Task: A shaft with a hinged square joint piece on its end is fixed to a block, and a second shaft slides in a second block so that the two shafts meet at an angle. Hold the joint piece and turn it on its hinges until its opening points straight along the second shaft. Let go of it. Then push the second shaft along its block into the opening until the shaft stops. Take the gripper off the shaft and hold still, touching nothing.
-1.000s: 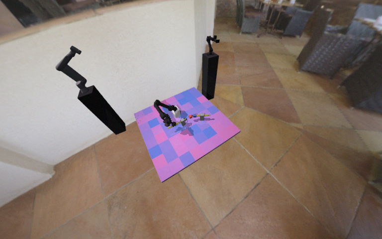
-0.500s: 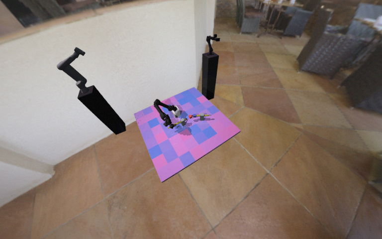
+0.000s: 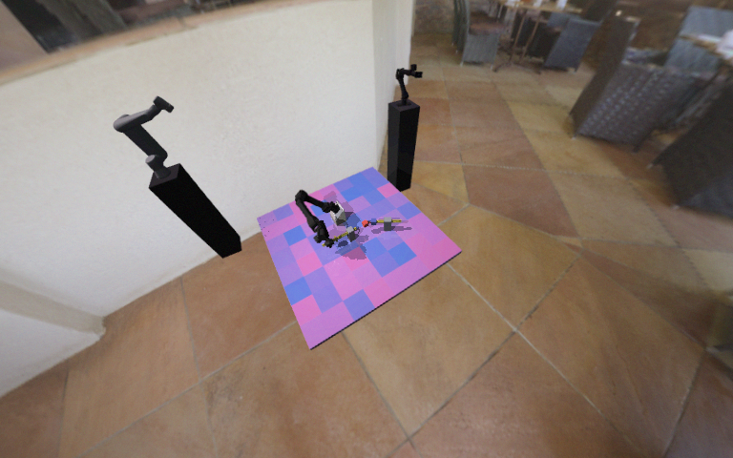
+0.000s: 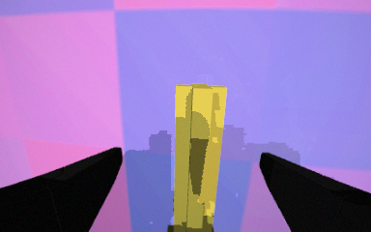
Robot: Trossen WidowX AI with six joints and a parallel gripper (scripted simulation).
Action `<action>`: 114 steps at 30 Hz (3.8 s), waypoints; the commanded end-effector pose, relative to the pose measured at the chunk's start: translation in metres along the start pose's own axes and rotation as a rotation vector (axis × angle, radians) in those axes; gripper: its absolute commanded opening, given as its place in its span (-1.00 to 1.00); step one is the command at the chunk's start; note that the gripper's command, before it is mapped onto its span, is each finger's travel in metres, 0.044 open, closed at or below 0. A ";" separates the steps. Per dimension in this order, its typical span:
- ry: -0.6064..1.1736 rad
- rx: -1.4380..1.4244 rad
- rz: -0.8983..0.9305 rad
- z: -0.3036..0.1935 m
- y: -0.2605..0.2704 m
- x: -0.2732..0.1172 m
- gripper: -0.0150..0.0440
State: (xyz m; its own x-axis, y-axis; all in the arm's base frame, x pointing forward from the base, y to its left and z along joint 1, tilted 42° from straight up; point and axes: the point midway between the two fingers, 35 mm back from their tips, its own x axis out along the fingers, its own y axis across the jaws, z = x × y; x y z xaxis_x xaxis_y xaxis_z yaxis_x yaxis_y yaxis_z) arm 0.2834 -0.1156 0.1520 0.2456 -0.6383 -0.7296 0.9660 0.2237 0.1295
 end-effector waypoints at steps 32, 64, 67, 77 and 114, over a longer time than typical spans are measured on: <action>0.005 -0.010 -0.007 -0.003 -0.002 0.022 -0.15; 0.004 -0.010 -0.092 -0.002 -0.003 0.023 -0.26; 0.004 -0.010 -0.110 -0.002 -0.003 0.023 -0.26; 0.000 -0.009 -0.107 0.000 -0.002 0.022 -0.40; 0.008 -0.010 -0.132 -0.046 -0.003 0.023 -0.49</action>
State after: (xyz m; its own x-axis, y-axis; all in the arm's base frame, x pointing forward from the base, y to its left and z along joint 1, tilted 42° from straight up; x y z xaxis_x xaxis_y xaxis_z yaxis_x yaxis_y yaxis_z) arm 0.2835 -0.1015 0.1094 0.1179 -0.6597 -0.7422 0.9889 0.1463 0.0270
